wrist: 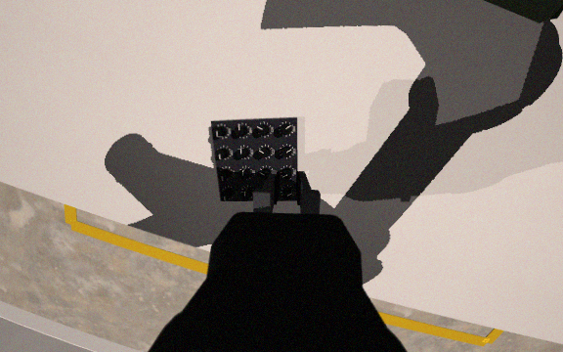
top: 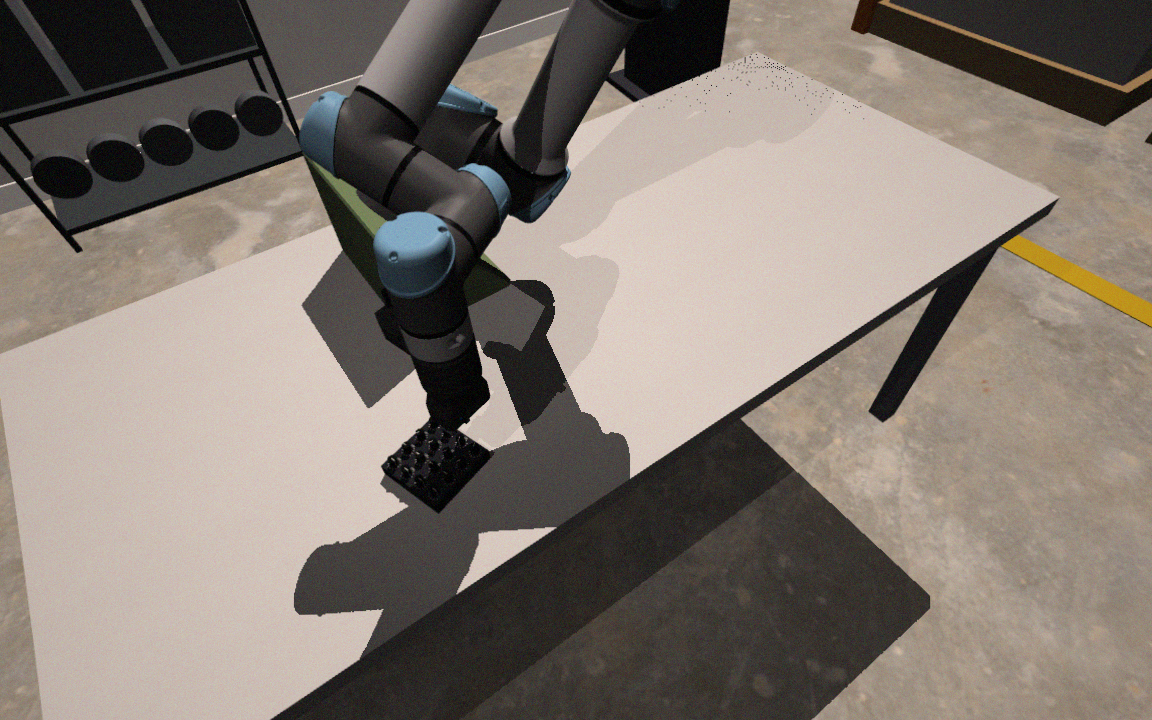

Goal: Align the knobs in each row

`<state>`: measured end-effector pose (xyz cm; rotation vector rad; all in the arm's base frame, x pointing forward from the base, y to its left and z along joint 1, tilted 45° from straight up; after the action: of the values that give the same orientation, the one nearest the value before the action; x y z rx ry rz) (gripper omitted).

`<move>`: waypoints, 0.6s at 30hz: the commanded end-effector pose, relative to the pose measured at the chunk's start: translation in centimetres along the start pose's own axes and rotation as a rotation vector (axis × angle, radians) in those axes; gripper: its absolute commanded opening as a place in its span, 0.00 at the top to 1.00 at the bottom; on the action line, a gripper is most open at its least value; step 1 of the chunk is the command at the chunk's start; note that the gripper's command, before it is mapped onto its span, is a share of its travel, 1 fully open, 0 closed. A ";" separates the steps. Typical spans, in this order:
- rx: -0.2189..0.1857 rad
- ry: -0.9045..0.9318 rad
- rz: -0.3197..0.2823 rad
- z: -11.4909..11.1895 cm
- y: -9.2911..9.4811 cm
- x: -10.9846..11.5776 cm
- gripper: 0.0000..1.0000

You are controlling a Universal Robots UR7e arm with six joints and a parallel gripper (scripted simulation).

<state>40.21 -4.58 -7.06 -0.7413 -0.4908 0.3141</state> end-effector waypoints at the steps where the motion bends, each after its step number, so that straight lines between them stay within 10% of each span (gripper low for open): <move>1: -0.004 -0.038 -0.001 -0.1 -0.3 -0.1 0.54; 18: -0.002 -0.362 -0.001 -0.3 -0.6 -0.6 0.54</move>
<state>40.14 -5.11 -6.96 -0.7152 -0.7066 0.4024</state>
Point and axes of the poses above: the point where the finger pads meet when closed, its own y axis out along the fingers, its own z axis across the jaws, x = y × z, the point moved 7 cm from there along -y, back along the fingers, and after that the axes turned 11 degrees about -y, right-handed, at the moved point
